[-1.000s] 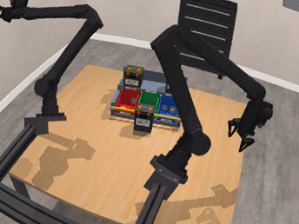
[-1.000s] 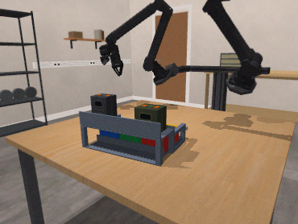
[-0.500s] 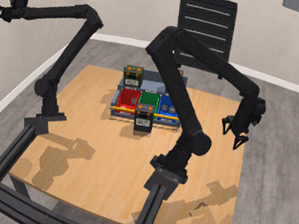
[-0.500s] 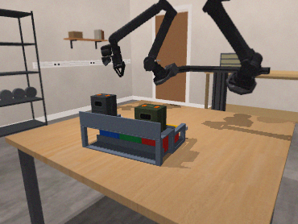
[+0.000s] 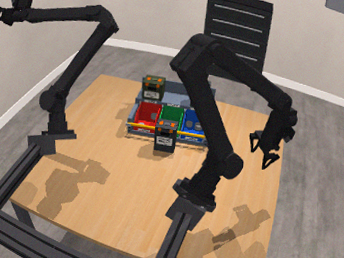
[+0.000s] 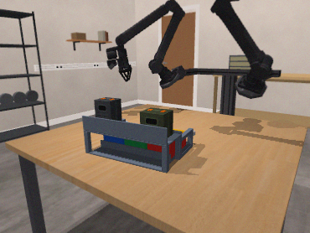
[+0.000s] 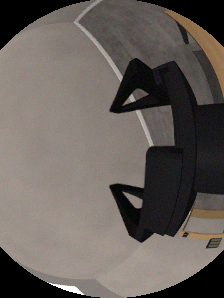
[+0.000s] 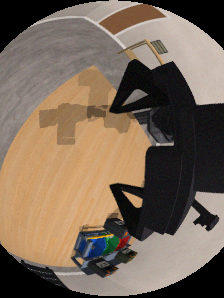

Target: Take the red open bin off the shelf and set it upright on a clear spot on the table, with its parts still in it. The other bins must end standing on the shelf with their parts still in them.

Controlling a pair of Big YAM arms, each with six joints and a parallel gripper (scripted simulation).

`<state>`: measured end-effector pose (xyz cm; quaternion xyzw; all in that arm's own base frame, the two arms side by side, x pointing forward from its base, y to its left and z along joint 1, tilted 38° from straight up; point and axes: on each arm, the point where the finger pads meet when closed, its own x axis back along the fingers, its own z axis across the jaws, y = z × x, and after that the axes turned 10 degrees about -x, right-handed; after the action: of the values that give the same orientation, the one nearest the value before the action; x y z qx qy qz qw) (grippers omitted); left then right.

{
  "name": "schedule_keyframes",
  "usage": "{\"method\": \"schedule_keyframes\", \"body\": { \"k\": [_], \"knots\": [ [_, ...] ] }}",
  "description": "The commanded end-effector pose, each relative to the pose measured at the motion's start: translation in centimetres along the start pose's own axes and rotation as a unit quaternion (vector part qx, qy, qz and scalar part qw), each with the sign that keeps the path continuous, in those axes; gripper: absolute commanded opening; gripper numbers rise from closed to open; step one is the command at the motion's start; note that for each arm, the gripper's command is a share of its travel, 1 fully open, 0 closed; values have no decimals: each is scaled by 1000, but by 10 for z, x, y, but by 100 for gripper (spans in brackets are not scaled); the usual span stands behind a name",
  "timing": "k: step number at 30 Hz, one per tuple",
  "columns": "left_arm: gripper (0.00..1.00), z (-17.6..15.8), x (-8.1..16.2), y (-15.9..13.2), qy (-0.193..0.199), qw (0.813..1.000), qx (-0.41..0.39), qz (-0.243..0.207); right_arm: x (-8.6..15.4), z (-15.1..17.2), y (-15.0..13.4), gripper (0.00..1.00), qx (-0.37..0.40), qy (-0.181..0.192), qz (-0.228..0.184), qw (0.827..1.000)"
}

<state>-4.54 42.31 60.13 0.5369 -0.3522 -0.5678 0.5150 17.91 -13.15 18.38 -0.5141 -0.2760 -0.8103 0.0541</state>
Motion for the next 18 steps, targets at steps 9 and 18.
{"method": "schedule_keyframes", "body": {
  "k": [9, 18],
  "knots": [
    [100, 12, 4, 38, 8, 1000, 3, -24, 0, 25, -9, 100, -28, 13, -22, 999],
    [100, 12, 4, 38, 8, 1000, 3, -24, -11, 40, -22, 100, -39, 6, -13, 999]
  ]
}}
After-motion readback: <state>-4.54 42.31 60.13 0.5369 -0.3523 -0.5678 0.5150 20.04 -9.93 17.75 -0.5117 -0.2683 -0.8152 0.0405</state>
